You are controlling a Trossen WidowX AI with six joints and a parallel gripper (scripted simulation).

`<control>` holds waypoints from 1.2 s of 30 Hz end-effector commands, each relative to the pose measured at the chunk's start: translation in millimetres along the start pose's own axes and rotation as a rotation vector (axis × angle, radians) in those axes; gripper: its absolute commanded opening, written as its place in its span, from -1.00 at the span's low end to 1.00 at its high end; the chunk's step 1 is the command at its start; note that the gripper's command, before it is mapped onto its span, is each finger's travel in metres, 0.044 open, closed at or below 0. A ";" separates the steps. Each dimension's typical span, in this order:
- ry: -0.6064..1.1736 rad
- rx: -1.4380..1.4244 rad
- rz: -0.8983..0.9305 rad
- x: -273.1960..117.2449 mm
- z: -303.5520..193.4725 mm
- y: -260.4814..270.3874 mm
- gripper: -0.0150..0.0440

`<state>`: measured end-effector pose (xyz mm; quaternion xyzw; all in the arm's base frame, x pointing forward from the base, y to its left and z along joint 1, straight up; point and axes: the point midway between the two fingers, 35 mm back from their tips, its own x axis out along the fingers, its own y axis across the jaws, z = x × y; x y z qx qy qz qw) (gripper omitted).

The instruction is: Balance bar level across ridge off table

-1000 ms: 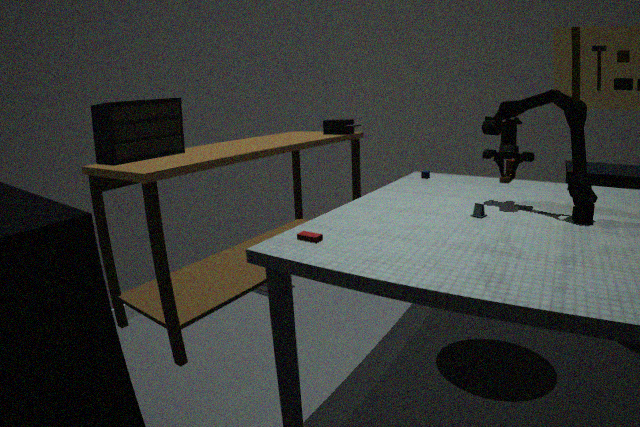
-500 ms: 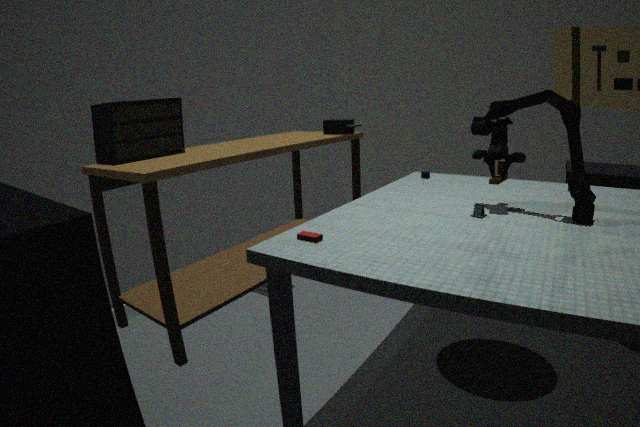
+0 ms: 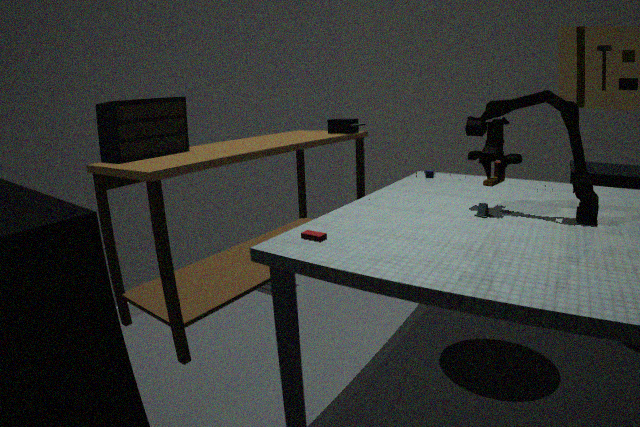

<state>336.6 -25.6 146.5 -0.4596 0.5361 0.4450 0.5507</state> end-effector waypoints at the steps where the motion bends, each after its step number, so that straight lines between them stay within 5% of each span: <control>1: -0.002 0.015 -0.004 -1.5 13.1 -2.8 -0.49; 36: -0.013 0.121 -0.003 4.5 122.8 -2.5 -0.49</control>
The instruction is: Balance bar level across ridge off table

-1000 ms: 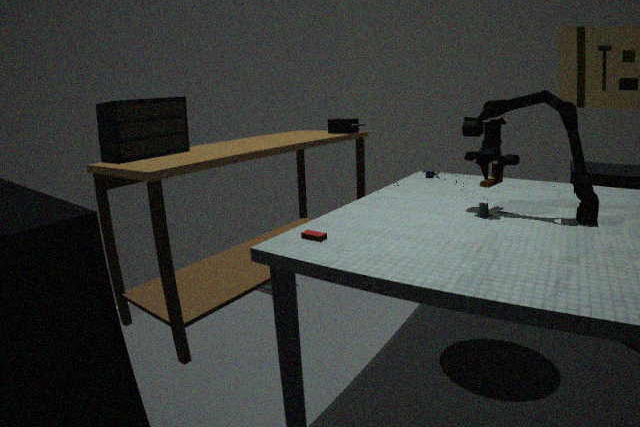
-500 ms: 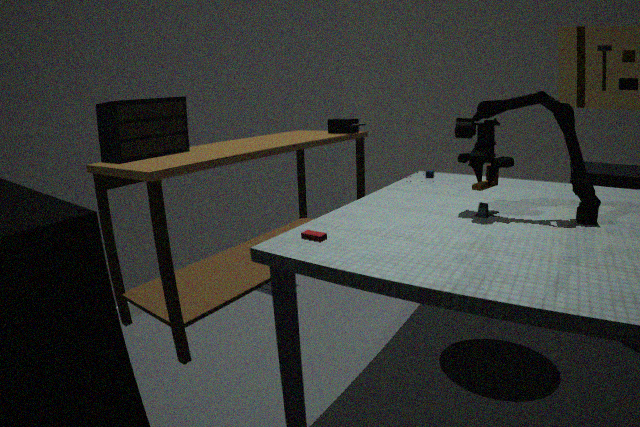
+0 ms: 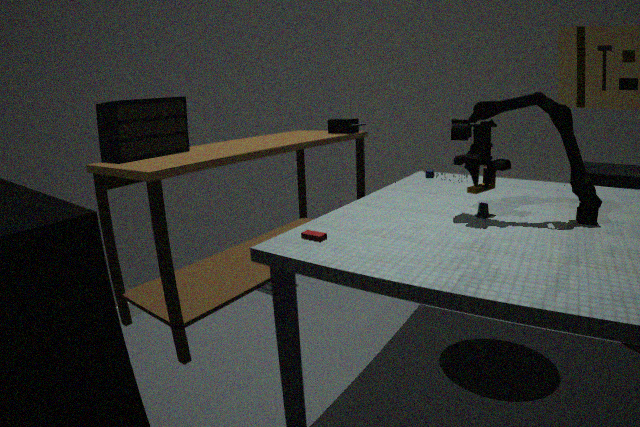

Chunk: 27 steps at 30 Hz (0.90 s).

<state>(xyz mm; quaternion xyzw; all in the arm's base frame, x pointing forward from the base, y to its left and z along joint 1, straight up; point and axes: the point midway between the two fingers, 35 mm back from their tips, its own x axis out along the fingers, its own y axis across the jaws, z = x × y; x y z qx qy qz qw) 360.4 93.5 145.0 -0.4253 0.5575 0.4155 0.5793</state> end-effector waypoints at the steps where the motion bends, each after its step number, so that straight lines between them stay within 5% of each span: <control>1: -0.002 0.006 -0.001 4.2 1.6 -0.6 -0.49; 27: -0.002 0.007 -0.001 40.6 0.8 -1.0 -0.49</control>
